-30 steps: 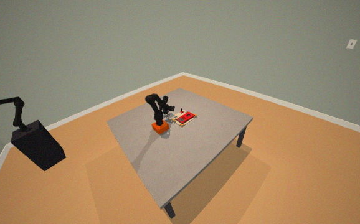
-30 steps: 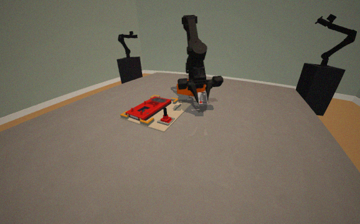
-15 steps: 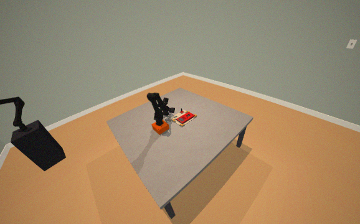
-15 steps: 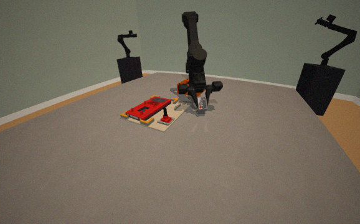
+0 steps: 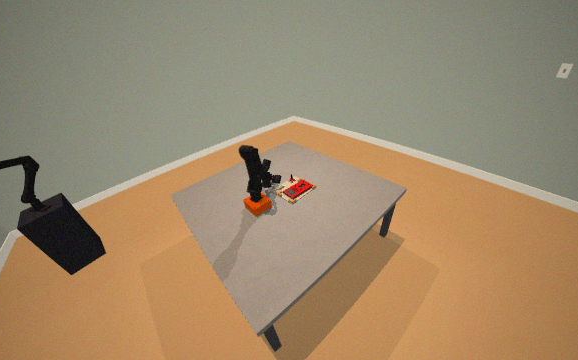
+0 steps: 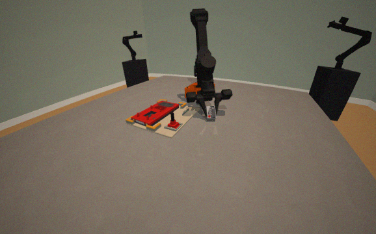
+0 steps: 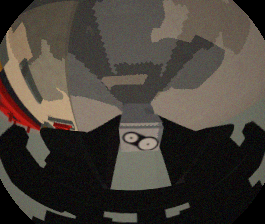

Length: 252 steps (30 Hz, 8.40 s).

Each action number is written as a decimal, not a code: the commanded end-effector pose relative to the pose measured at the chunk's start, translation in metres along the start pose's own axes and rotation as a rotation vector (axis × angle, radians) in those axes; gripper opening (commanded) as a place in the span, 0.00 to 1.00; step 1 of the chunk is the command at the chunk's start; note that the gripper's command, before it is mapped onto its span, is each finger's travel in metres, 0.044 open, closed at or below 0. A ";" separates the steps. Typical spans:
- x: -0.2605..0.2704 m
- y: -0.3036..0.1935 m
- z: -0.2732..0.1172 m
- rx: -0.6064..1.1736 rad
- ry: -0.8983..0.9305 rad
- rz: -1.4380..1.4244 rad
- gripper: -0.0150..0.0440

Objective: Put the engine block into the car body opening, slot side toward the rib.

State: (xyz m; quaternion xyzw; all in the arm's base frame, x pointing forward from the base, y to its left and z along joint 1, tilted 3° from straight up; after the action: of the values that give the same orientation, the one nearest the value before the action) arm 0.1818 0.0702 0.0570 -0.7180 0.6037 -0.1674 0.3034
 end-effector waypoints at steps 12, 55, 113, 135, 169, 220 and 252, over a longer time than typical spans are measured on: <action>0.000 0.000 0.001 0.003 -0.001 0.000 0.70; 0.001 0.002 -0.023 0.002 0.002 -0.002 1.00; -0.023 -0.059 -0.014 -0.131 0.072 1.111 1.00; -0.025 -0.074 -0.010 -0.178 0.347 1.818 1.00; -0.027 -0.097 -0.011 0.155 0.935 2.804 1.00; -0.020 -0.064 0.013 0.275 1.037 2.939 0.69; -0.030 -0.103 -0.021 0.275 1.034 2.943 0.25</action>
State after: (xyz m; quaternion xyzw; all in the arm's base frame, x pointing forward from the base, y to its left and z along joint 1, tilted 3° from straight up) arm 0.2403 0.1029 0.1302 0.6439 0.7648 -0.0103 0.0199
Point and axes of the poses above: the point midway between the two fingers, 35 mm back from their tips, its own z axis out along the fingers, its own x axis across the jaws, y = z × x, the point moved 10 cm from there along -z, back along the fingers, and after that the axes turned 11 degrees about z, right-handed, at the moved point
